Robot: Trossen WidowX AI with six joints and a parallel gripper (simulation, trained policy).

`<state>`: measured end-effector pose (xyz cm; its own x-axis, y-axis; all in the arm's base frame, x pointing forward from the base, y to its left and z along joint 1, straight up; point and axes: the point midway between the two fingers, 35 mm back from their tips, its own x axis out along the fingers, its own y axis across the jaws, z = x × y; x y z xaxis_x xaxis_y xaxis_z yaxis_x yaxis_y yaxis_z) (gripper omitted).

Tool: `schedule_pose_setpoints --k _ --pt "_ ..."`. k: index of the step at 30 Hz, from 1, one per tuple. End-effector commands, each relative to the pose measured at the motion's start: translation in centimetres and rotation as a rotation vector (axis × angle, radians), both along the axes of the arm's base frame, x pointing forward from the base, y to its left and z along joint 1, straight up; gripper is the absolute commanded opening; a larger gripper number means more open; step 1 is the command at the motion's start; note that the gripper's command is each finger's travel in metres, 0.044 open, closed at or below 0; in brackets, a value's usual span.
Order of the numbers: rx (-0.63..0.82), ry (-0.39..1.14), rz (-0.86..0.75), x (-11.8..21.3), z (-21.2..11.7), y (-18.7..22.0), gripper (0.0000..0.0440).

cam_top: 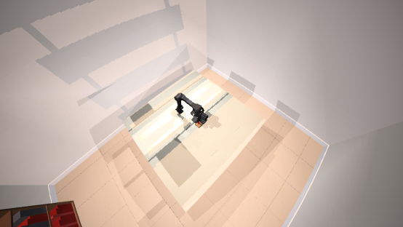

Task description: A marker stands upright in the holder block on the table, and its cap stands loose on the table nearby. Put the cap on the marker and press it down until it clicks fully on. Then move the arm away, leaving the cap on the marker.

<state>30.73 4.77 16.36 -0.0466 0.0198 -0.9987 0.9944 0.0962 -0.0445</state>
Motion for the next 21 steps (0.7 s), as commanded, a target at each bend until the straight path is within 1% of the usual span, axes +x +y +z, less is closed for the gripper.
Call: schedule_pose_setpoints --k 1,21 --pt "0.002 0.018 -0.003 0.0 -0.9 0.1 0.0002" --pt "0.017 0.078 0.045 -0.3 -6.0 -0.3 0.0000"
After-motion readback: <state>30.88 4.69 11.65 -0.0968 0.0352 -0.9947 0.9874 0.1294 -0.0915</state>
